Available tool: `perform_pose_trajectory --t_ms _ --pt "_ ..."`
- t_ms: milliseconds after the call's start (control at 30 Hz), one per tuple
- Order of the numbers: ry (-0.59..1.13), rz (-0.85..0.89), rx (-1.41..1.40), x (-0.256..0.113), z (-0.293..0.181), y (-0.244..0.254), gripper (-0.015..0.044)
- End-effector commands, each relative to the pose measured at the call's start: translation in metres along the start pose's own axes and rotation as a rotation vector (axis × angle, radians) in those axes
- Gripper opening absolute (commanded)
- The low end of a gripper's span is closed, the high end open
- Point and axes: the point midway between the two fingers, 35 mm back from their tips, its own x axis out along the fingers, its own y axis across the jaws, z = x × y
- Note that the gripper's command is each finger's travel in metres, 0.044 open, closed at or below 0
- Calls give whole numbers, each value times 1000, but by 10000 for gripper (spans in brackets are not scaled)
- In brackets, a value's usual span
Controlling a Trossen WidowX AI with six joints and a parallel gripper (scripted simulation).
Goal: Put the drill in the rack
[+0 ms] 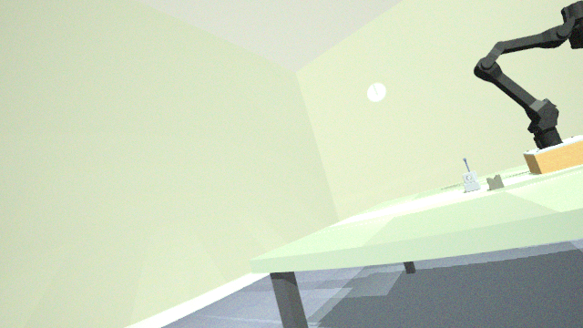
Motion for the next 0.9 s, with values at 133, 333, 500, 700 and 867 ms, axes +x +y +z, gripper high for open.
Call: perform_pose_trajectory --t_ms 133,333,500,700,867 --pt "0 0 0 0 0 0 269" --pt "-98 -8 -1 -15 19 1 111" --pt "-425 -18 -10 -79 72 7 0" --pt "-805 3 -48 -173 109 26 0" --pt "-1106 46 -110 -258 115 51 0"
